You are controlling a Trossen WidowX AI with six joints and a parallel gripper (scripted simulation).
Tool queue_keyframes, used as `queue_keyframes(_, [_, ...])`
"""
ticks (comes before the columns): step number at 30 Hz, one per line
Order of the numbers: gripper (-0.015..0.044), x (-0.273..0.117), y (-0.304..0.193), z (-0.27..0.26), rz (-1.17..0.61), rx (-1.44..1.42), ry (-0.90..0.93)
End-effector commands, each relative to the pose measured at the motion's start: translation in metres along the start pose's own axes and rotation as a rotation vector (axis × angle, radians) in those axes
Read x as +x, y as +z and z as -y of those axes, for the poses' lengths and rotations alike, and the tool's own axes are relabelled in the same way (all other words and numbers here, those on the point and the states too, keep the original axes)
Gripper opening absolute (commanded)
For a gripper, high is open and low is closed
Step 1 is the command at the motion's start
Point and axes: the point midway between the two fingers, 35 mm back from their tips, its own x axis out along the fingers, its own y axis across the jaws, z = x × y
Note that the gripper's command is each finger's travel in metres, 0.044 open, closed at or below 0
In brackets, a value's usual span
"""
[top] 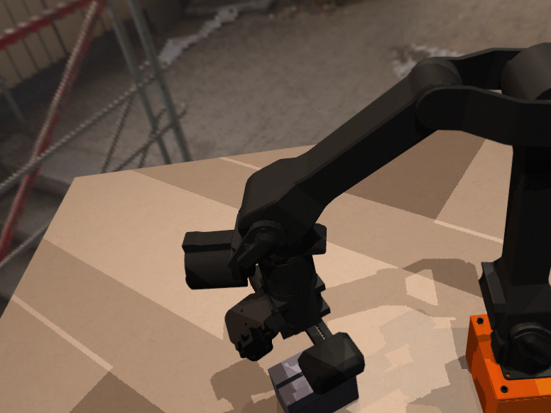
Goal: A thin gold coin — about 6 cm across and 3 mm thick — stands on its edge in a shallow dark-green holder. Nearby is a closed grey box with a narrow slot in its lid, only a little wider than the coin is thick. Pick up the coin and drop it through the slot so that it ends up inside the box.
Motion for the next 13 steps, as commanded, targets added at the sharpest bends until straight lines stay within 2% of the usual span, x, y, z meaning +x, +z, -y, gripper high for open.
queue_keyframes(1, [0.0440, -0.032, 0.000, 0.000, 0.011, -0.001, -0.007])
queue_keyframes(3, [0.0440, -0.043, -0.002, -0.001, 0.009, -0.001, -0.006])
queue_keyframes(13, [0.0440, -0.043, -0.002, -0.001, 0.009, -0.001, -0.006])
